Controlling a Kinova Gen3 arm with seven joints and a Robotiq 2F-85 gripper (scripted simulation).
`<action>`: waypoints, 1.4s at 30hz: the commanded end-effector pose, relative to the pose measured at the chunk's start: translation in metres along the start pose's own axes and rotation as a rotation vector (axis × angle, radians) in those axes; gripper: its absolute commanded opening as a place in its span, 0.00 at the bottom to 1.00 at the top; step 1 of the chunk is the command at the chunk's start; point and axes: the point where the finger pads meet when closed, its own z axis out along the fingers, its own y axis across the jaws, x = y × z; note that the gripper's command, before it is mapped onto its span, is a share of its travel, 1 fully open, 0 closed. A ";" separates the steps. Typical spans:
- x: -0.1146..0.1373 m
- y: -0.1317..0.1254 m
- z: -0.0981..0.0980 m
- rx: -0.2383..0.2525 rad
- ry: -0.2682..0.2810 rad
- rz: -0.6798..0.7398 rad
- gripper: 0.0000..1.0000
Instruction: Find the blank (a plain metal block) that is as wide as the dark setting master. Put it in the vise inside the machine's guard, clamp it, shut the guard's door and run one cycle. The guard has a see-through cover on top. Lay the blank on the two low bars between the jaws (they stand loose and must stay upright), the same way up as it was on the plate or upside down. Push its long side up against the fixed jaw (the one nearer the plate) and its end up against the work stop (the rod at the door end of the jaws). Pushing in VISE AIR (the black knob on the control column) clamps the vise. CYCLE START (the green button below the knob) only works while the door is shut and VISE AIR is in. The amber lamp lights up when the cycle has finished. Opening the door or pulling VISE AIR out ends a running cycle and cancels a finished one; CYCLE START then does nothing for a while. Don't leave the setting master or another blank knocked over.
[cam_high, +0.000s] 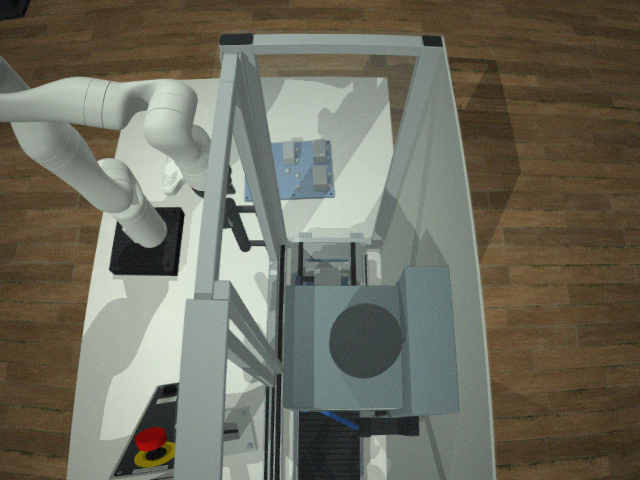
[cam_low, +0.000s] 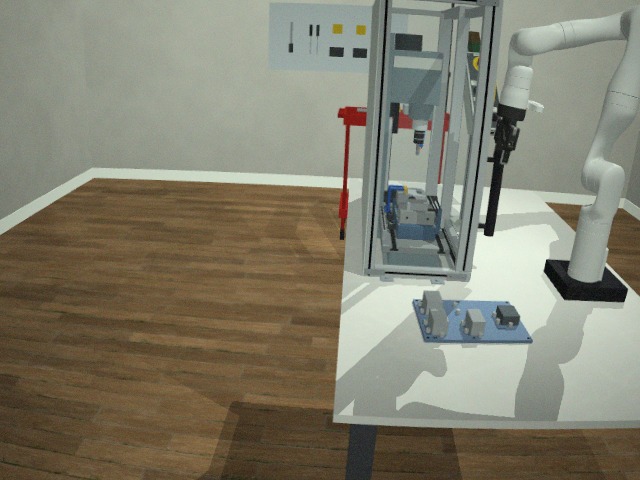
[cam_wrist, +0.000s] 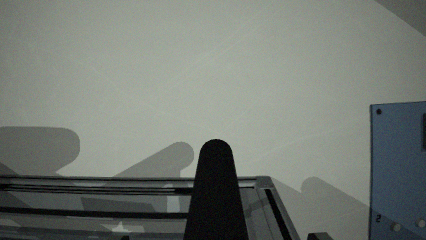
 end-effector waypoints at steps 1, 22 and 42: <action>0.000 0.000 0.000 0.000 -0.001 0.000 0.80; 0.030 0.000 -0.003 0.000 -0.001 0.000 0.80; 0.059 0.000 -0.007 0.000 -0.001 0.000 0.80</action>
